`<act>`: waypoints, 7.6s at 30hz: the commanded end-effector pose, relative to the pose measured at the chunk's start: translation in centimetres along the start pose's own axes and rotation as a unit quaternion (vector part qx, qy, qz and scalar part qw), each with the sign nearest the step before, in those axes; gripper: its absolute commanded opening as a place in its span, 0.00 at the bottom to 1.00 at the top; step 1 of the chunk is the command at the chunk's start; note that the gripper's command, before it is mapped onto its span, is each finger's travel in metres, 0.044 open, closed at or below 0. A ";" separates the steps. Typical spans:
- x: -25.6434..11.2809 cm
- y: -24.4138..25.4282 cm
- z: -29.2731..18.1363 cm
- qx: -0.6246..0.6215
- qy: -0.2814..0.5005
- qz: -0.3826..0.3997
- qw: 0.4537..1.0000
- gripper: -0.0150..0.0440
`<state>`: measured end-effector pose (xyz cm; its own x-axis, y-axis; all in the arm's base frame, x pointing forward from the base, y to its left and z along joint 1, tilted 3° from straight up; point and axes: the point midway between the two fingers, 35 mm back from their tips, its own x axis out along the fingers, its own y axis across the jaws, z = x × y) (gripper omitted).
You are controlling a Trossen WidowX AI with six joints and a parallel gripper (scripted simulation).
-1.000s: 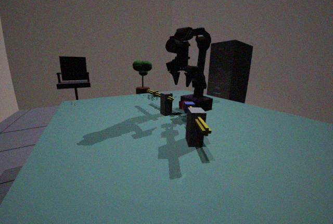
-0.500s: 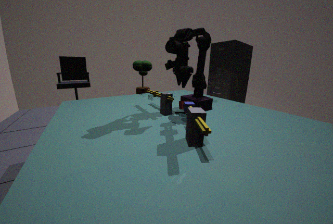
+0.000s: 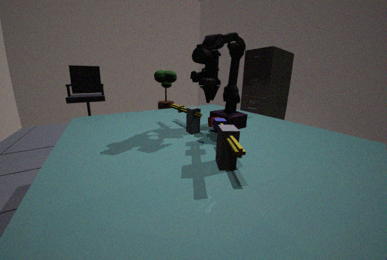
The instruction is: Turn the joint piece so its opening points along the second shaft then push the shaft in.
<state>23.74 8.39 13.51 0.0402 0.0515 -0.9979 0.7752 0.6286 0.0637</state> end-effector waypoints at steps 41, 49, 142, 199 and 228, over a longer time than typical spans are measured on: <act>4.0 0.2 0.3 0.475 0.000 0.000 0.880 1.00; 8.0 0.1 0.2 0.476 0.000 0.000 0.880 1.00; 12.1 4.1 -2.6 0.476 0.002 0.001 0.880 0.56; 12.1 4.1 -2.6 0.474 0.002 0.001 0.881 0.50; 11.2 4.6 -1.7 0.376 -0.084 -0.034 0.922 0.25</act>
<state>26.50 13.24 2.47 0.0197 -0.0926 -0.9955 0.9904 -0.1347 0.0321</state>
